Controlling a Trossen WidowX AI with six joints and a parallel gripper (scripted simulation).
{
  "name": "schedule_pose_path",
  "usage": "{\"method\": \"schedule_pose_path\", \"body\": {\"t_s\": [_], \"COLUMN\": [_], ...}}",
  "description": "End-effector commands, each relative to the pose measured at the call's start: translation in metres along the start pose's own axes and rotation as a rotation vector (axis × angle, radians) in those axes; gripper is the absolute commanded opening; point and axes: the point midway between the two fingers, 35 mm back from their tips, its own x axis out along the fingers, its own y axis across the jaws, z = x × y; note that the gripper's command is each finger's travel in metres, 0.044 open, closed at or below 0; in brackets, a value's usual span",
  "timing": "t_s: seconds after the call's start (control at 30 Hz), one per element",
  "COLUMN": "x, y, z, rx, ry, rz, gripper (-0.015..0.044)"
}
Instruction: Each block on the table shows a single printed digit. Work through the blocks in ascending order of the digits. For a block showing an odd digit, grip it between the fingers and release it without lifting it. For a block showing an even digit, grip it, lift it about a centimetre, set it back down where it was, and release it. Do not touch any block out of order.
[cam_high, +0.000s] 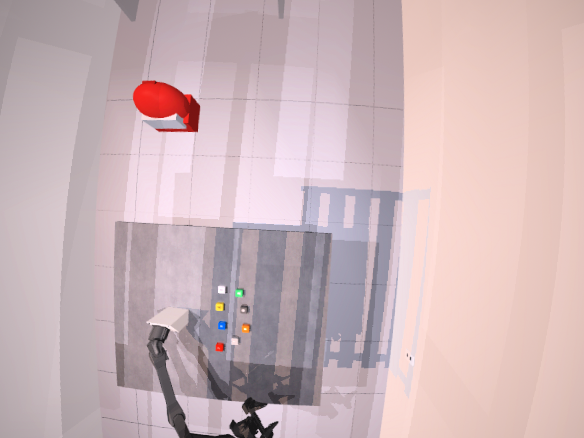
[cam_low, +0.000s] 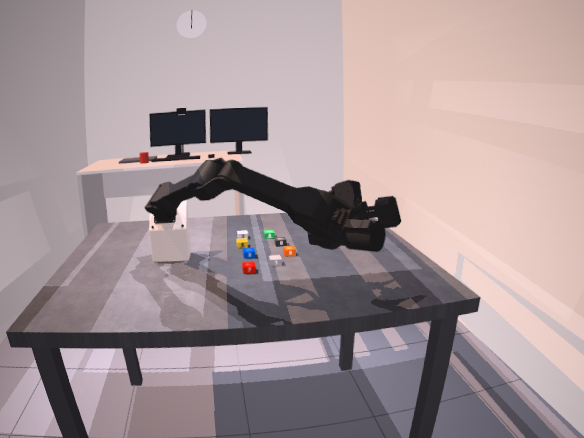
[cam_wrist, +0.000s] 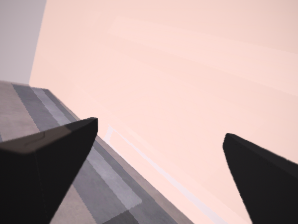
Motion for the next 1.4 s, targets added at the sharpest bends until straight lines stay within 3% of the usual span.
{"method": "schedule_pose_path", "body": {"t_s": [0.0,0.23,0.43,0.6,0.8,0.93,1.37], "x": [0.002,0.041,0.037,0.007,-0.046,-0.076,-0.077], "y": [0.002,0.089,0.180,0.245,0.295,0.308,0.309], "z": [0.000,0.006,0.017,0.027,0.039,0.045,0.045], "rx": [0.014,0.508,0.819,0.924,0.848,0.727,0.721], "ry": [0.007,0.370,0.828,1.234,1.621,1.722,1.725], "rz": [0.007,0.224,0.296,0.206,-0.113,-0.362,-0.375], "gripper": [0.0400,0.0400,0.0400,0.0400,0.0400,0.0400,0.0400]}}
